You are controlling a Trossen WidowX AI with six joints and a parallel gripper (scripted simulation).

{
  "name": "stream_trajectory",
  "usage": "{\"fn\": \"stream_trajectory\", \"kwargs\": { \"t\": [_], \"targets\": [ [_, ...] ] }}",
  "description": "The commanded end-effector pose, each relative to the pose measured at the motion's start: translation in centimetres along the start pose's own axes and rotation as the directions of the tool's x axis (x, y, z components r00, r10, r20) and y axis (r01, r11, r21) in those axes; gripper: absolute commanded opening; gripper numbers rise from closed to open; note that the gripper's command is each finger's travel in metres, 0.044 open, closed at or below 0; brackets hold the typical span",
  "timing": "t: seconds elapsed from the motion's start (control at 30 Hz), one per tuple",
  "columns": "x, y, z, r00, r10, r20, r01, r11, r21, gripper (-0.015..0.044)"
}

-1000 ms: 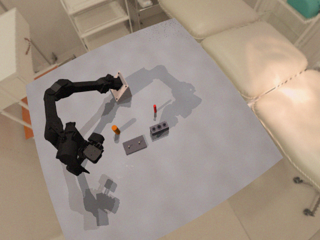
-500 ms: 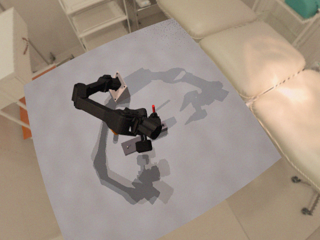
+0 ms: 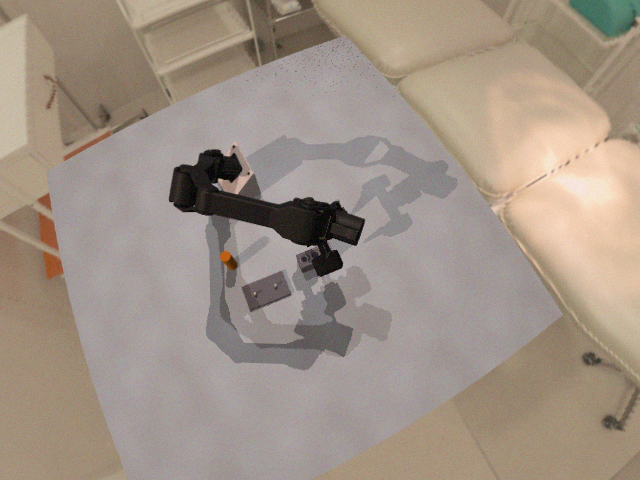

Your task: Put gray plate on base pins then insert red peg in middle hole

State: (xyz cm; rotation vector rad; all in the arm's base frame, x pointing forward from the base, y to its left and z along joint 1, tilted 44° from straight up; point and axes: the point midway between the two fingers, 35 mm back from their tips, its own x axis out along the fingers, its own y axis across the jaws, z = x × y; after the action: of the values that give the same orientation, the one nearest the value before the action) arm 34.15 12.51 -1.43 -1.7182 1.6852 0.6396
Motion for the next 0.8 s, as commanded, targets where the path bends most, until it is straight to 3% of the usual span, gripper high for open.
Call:
{"fn": "stream_trajectory", "kwargs": {
  "t": [0.0, 0.77],
  "targets": [
    [2.2, 0.3, -0.2, 1.000, 0.005, -0.009, -0.006, 1.000, -0.006, 0.0440],
    [6.2, 0.0, -0.5, 1.000, 0.005, -0.009, -0.005, 1.000, -0.006, 0.0440]
  ]
}}
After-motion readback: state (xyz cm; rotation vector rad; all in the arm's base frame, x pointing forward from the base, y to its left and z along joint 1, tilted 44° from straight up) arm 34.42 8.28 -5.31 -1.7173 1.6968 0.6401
